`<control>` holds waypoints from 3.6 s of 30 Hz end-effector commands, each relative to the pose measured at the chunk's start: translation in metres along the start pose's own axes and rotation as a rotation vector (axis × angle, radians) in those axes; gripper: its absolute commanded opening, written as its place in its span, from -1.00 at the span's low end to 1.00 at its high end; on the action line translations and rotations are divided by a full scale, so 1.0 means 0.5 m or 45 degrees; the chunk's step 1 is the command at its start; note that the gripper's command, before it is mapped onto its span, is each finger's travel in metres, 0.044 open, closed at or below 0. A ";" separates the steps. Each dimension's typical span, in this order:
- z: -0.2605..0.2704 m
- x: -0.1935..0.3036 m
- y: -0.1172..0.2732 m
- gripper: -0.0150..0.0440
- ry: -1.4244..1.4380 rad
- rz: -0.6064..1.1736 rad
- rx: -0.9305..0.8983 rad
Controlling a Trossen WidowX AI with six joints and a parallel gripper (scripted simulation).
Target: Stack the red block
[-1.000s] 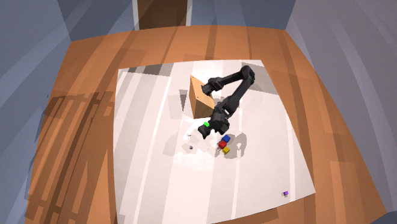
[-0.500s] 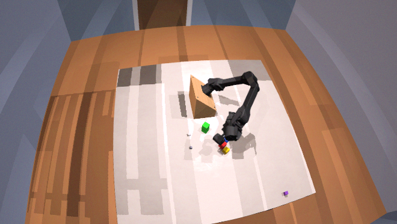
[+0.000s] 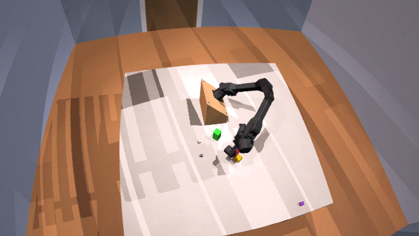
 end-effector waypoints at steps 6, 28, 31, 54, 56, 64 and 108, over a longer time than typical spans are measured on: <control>-0.001 0.001 -0.027 1.00 -0.007 -0.003 -0.003; 0.001 0.000 -0.083 1.00 -0.007 -0.005 -0.005; 0.001 0.000 -0.083 1.00 -0.007 -0.005 -0.005; 0.001 0.000 -0.084 0.64 -0.007 -0.005 -0.005; 0.001 0.000 -0.084 0.47 -0.007 -0.005 -0.005; 0.001 0.000 -0.084 -0.05 -0.007 -0.005 -0.005; 0.006 0.089 0.160 -0.49 -0.012 0.012 0.010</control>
Point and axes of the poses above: the point midway between the two fingers, 35 mm back from their tips, its own y axis back along the fingers, its own z axis across the jaws, x = y × z, the point moved 8 cm from there along y, back along the fingers, and after that the axes turned 15 degrees about y, right-handed, at the moved point
